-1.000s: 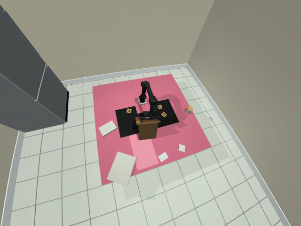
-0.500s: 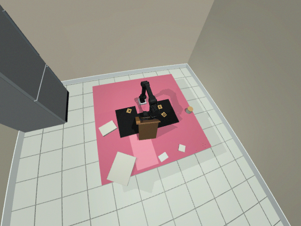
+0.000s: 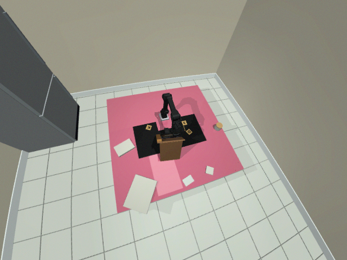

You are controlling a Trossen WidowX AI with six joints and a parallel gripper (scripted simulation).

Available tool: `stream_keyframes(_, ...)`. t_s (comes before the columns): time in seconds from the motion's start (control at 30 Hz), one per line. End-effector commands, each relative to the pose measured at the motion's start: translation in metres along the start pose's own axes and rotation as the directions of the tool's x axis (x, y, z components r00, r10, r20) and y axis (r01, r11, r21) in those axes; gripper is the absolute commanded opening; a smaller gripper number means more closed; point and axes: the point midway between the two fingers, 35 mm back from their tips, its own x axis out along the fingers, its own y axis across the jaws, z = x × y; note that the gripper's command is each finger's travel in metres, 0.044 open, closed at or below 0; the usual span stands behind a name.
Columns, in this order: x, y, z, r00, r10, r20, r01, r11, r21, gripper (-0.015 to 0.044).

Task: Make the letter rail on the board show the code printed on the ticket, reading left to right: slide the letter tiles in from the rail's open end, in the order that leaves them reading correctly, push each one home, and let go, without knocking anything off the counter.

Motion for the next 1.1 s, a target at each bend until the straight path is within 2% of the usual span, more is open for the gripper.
stream_keyframes(0.0, 0.000, -0.001, 0.000, 1.000, 0.004, 0.000, -0.004, 1.000, -0.003, 0.0000)
stream_keyframes(1.07, -0.019, -0.002, -0.015, 1.000, 0.004, -0.002, -0.004, 1.000, -0.003, 0.0000)
